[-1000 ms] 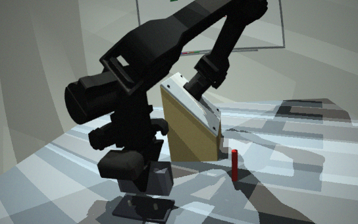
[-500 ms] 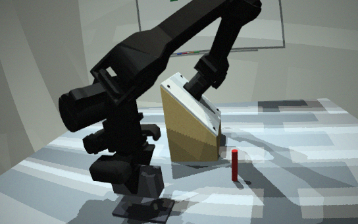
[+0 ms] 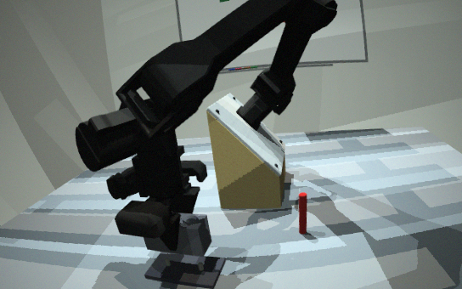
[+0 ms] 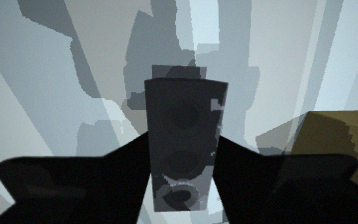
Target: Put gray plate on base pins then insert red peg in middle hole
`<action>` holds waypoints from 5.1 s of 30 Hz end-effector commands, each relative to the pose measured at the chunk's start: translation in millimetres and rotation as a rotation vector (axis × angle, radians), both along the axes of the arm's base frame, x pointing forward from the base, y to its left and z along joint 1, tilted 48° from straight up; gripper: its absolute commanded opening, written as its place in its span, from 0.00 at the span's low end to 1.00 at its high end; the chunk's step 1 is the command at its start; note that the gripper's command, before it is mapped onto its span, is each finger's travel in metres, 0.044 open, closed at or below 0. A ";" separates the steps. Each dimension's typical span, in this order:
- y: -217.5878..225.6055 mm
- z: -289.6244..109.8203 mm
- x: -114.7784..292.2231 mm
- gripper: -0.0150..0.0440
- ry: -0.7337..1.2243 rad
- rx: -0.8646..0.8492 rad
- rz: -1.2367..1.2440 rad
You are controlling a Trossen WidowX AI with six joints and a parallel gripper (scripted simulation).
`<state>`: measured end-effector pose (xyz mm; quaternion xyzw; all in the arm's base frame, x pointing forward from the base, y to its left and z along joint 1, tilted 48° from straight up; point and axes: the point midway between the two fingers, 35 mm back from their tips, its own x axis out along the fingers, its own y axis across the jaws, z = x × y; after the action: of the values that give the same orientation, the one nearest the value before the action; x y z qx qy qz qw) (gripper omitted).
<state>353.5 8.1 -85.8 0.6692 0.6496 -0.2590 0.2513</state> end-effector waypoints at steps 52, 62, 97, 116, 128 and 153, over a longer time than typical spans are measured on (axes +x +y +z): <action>26.3 -24.7 2.4 0.74 -0.007 -0.007 0.002; 26.3 -24.7 2.4 1.00 -0.007 -0.007 0.002; 52.5 174.0 -99.5 1.00 -0.322 -0.014 0.301; 96.5 158.1 -123.7 1.00 -0.376 -0.008 0.350; 109.0 146.8 -122.4 1.00 -0.375 -0.009 0.350; 140.4 120.9 -123.1 1.00 -0.376 -0.006 0.349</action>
<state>233.4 144.8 42.3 0.5830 0.6940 -0.0778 0.4152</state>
